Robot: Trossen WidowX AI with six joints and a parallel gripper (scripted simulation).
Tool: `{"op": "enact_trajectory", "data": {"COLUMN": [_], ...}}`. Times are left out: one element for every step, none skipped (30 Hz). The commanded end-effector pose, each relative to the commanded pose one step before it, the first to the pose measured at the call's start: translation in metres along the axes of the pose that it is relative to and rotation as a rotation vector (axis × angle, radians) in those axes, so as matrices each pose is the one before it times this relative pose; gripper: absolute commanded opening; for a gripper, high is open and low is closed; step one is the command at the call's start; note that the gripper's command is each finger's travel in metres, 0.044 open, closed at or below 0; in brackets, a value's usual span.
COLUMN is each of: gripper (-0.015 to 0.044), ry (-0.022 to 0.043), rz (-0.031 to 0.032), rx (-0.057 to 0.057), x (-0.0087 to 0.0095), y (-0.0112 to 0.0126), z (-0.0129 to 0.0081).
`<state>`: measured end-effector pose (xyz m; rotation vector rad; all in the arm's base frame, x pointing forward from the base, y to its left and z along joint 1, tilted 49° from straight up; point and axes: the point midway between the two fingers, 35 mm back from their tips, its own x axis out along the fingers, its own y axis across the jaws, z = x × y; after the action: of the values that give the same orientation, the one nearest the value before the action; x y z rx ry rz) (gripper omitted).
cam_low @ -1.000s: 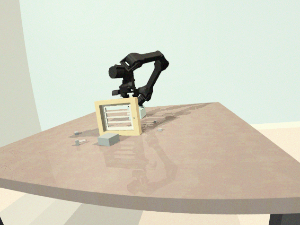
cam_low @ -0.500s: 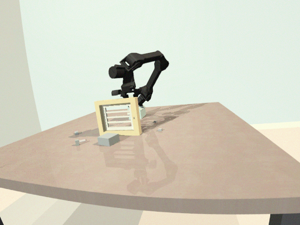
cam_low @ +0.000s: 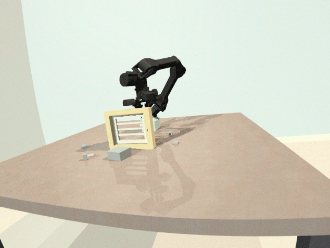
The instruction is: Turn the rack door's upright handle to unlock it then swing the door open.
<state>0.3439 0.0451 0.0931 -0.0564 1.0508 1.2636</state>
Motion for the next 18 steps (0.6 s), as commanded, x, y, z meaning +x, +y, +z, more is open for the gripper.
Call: {"op": "enact_trajectory", "data": {"gripper": [0.0022,0.0022,0.0022,0.0022,0.0022,0.0022,0.0022,0.0022,0.0022,0.0022,0.0022,0.0022,0.0022,0.0022,0.0022,0.0022,0.0022,0.0022], "ry": [-0.00196,0.0,0.0,0.0,0.0,0.0,0.0,0.0,0.00005,0.00003,0.00001,0.00001,-0.00002,-0.00002,-0.00002,-0.00002,-0.00002,-0.00002], "rz": [0.00112,0.00001,0.00001,0.00001,0.00001,0.00001,0.00001,0.00001,-0.00003,-0.00002,-0.00001,-0.00001,0.00001,0.00001,0.00001,0.00001,0.00001,0.00001], "rx": [-0.1877,-0.0493,-0.0493,-0.0493,-0.0493,-0.0493,-0.0493,-0.0493,-0.0493,-0.0493,-0.0493,-0.0493,-0.0493,-0.0493,-0.0493,-0.0493,-0.0492,-0.0405], "x": [0.00057,0.0,0.0,0.0,0.0,0.0,0.0,0.0,0.0,0.0,0.0,0.0,0.0,0.0,0.0,0.0,0.0,0.0], "y": [0.00015,0.0,0.0,0.0,0.0,0.0,0.0,0.0,-0.00001,0.0,0.0,0.0,0.0,0.0,0.0,0.0,0.0,0.0], "z": [-0.0001,0.0,0.0,0.0,0.0,0.0,0.0,0.0,-0.00001,0.0,0.0,0.0,0.0,0.0,0.0,0.0,0.0,0.0]}}
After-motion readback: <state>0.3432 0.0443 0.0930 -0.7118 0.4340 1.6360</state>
